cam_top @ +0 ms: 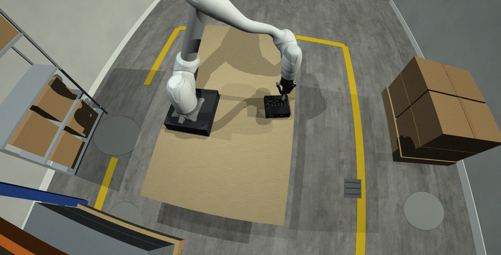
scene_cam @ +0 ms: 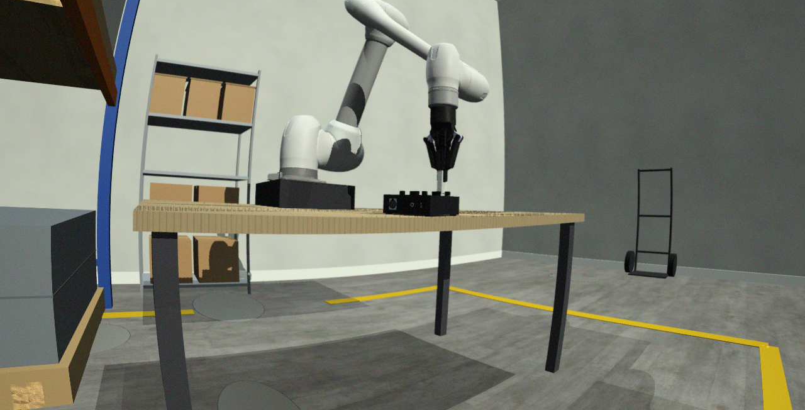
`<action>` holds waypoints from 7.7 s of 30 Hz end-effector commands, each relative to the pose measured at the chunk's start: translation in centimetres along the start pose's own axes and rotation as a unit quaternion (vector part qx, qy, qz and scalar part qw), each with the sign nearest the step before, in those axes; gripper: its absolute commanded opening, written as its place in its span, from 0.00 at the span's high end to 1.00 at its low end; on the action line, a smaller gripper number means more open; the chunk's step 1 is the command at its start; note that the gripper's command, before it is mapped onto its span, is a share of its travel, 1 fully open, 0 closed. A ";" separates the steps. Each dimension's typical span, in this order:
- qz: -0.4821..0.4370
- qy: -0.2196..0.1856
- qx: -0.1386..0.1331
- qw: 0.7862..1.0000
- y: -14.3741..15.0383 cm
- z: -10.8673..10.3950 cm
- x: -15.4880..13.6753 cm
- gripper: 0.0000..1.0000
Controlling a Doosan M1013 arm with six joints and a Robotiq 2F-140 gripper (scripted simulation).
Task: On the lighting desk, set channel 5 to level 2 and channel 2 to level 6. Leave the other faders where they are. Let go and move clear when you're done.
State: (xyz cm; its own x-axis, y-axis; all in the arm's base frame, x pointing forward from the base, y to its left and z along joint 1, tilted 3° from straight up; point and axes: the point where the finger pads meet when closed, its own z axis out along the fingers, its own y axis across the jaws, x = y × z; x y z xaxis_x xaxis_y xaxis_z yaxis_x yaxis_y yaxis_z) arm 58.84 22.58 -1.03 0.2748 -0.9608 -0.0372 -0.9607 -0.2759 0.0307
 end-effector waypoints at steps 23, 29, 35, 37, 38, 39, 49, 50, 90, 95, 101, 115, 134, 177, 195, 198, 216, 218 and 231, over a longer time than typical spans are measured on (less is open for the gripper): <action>0.000 0.000 0.000 1.000 0.0 0.0 0.8 0.90; 0.000 0.000 0.000 1.000 0.0 0.0 0.8 0.90; 0.000 0.000 0.000 1.000 0.0 0.0 0.8 0.90; 0.000 0.000 0.000 1.000 0.0 0.0 0.8 0.90; 0.000 0.000 0.000 1.000 0.0 0.0 0.8 0.90; 0.000 0.000 0.000 1.000 0.0 0.0 0.8 0.90; 0.000 0.000 0.000 1.000 0.0 0.0 0.8 0.90; 0.000 0.000 0.000 1.000 0.0 0.0 0.8 0.90; 0.000 0.000 0.000 1.000 0.0 -3.1 0.2 0.90; 0.000 0.000 0.000 1.000 0.0 -3.7 0.2 0.90; 0.000 0.000 0.000 1.000 0.0 -4.0 0.2 0.90; 0.006 0.000 0.000 1.000 0.0 -4.0 0.3 0.90; 0.405 -0.003 -0.001 0.914 1.9 -3.9 2.0 0.90; 1.000 -0.003 -0.003 0.013 6.6 -3.6 5.6 0.90; 1.000 0.000 0.000 0.000 6.6 -3.6 5.6 0.90; 1.000 0.000 0.000 0.000 6.6 -3.6 5.6 0.90; 1.000 0.000 0.000 0.000 6.6 -3.5 5.6 0.90; 1.000 0.000 0.000 0.000 6.6 -3.5 5.6 0.90; 1.000 0.000 0.000 0.000 6.6 -3.0 5.6 0.90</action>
State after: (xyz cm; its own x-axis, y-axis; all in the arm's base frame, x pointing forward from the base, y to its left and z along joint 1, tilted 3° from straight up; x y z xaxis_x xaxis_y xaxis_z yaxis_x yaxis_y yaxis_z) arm 54.16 15.29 1.95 -0.2748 0.9608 0.0372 0.9607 0.2760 -0.0307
